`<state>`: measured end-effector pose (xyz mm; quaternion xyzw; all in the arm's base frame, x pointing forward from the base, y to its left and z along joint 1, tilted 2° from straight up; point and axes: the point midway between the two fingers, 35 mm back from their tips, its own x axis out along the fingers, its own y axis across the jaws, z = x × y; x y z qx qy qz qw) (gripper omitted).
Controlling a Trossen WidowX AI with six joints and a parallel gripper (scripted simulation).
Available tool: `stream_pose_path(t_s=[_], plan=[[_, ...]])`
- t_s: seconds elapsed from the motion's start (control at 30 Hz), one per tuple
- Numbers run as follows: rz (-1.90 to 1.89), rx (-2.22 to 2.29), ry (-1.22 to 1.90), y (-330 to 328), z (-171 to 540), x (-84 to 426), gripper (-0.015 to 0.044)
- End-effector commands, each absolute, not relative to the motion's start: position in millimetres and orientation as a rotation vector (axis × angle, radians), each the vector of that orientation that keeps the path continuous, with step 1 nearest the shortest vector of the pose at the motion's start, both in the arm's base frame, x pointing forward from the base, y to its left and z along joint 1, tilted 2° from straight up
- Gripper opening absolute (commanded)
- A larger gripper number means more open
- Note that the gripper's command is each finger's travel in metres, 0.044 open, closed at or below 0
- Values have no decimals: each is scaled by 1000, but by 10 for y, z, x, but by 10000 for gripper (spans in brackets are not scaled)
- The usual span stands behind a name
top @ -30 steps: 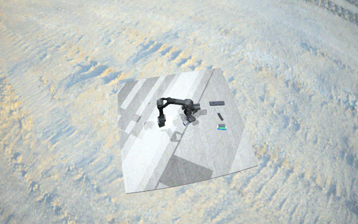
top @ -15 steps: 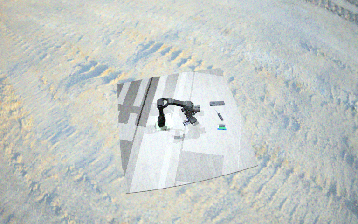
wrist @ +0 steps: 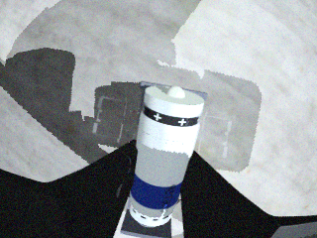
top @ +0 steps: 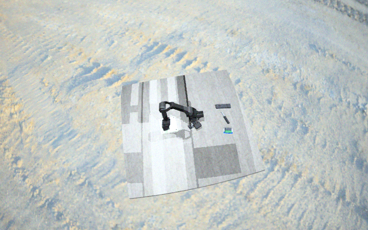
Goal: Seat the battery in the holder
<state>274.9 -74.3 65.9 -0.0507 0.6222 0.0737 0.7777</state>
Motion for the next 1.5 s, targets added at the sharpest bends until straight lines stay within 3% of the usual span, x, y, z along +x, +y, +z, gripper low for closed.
stream_pose_path(t_s=[0.0,1.47], plan=[[163,-113,1310,-743,663,2763,86],[199,-79,1070,-774,477,2647,86]])
